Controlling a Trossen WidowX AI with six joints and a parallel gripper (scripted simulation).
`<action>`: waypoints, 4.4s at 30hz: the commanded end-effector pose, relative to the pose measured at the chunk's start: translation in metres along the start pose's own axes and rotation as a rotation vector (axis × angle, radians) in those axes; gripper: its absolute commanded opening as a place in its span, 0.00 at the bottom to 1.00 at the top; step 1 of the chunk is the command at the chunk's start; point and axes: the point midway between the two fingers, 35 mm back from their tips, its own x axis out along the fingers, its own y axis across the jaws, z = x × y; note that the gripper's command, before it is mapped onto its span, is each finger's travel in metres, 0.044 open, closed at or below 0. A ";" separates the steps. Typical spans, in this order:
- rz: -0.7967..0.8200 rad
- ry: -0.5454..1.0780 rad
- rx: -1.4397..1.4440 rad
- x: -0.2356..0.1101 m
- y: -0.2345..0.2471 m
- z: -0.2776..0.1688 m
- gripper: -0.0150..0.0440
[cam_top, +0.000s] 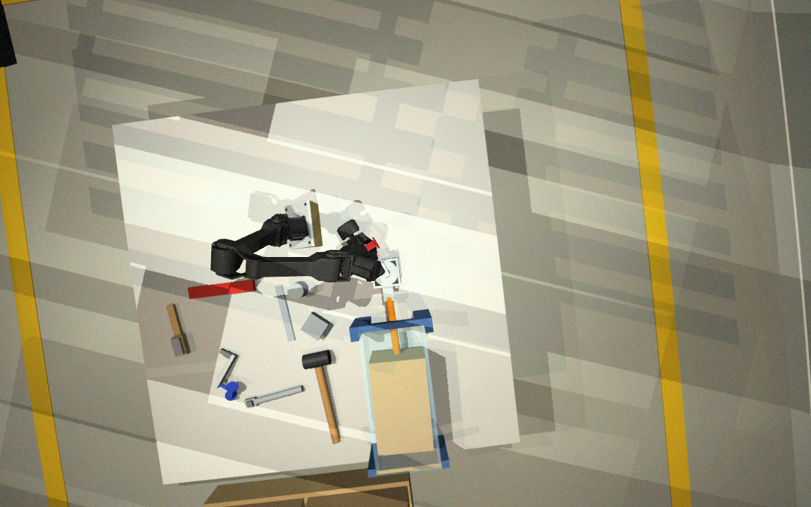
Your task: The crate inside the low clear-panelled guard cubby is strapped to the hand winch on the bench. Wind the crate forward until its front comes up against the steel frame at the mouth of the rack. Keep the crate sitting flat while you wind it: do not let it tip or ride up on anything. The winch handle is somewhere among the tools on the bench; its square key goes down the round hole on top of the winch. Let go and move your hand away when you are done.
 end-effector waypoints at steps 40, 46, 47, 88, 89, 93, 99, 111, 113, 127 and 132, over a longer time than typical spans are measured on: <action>0.003 -0.019 0.005 -0.020 0.015 0.050 0.25; 0.003 -0.019 0.005 -0.023 0.019 0.056 0.25; 0.003 -0.019 0.005 -0.023 0.020 0.056 0.25; 0.005 -0.021 0.006 -0.037 0.057 0.085 0.25; 0.005 -0.021 0.006 -0.038 0.058 0.086 0.25; 0.005 -0.021 0.006 -0.038 0.062 0.088 0.25; 0.005 -0.022 0.006 -0.040 0.069 0.090 0.25; 0.006 -0.022 0.007 -0.041 0.083 0.093 0.25; 0.006 -0.022 0.007 -0.042 0.085 0.094 0.25; 0.007 -0.022 0.007 -0.042 0.102 0.095 0.25; 0.007 -0.022 0.007 -0.042 0.108 0.095 0.25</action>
